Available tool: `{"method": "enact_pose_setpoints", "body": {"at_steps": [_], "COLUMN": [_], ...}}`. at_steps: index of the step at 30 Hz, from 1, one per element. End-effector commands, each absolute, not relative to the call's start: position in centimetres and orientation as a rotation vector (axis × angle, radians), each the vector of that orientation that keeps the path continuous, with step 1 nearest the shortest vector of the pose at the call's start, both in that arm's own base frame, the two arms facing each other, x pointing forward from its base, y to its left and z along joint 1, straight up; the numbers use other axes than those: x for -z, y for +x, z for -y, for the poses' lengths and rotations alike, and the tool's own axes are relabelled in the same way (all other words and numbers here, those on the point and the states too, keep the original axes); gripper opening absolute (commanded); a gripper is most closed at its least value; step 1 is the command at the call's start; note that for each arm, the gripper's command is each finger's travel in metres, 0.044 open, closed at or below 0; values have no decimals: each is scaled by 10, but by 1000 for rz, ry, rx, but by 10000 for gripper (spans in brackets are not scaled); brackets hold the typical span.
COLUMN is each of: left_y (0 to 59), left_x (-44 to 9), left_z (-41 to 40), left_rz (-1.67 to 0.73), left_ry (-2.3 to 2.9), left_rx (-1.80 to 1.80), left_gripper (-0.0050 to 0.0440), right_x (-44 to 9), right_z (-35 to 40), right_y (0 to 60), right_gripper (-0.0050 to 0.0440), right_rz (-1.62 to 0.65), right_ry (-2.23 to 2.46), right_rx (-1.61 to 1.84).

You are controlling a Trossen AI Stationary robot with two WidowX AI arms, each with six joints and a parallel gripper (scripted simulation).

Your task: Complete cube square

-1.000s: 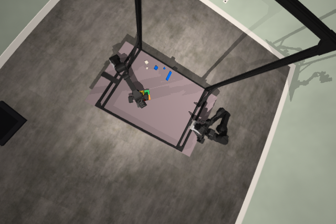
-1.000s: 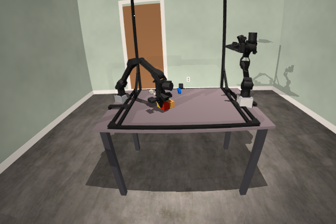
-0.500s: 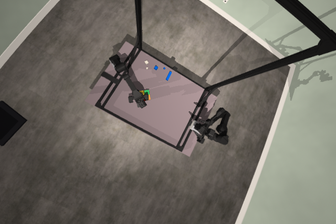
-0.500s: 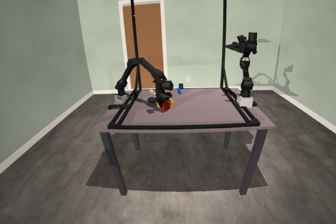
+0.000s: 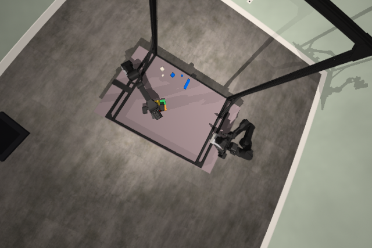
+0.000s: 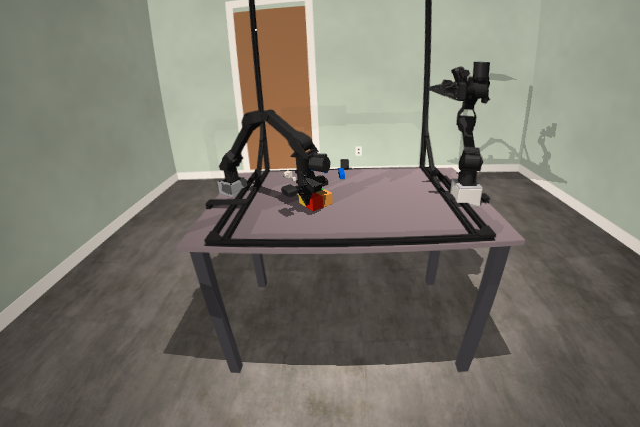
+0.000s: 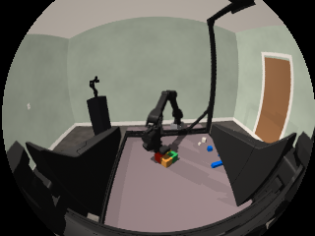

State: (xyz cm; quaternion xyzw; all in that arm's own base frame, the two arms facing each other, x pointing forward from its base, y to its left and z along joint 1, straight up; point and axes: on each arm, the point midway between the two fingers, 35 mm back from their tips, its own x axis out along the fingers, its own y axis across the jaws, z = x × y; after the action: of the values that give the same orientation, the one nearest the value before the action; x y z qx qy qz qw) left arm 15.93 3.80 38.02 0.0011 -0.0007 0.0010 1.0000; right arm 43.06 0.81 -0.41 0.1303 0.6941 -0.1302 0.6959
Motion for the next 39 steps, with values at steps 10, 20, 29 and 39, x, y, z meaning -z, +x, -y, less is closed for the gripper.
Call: {"method": "enact_pose_setpoints", "body": {"at_steps": [10,20,29,39], "left_y": [159,159,159,159], "left_x": [-380,-380,-380,-380], "left_z": [-38,-38,-38,-38], "left_rz": [1,1,1,1], "left_ry": [-1,-1,-1,-1], "left_rx": [0,0,0,0], "left_gripper": [400,400,400,400], "right_x": [4,-33,-45,-45], "right_z": [37,38,38,24], "right_y": [413,414,414,456], "right_gripper": [0,0,0,0], "right_rz": [-1549,-1553,-1554,-1529], "right_ry": [291,297,299,-81], "right_rx": [291,298,301,-82]}}
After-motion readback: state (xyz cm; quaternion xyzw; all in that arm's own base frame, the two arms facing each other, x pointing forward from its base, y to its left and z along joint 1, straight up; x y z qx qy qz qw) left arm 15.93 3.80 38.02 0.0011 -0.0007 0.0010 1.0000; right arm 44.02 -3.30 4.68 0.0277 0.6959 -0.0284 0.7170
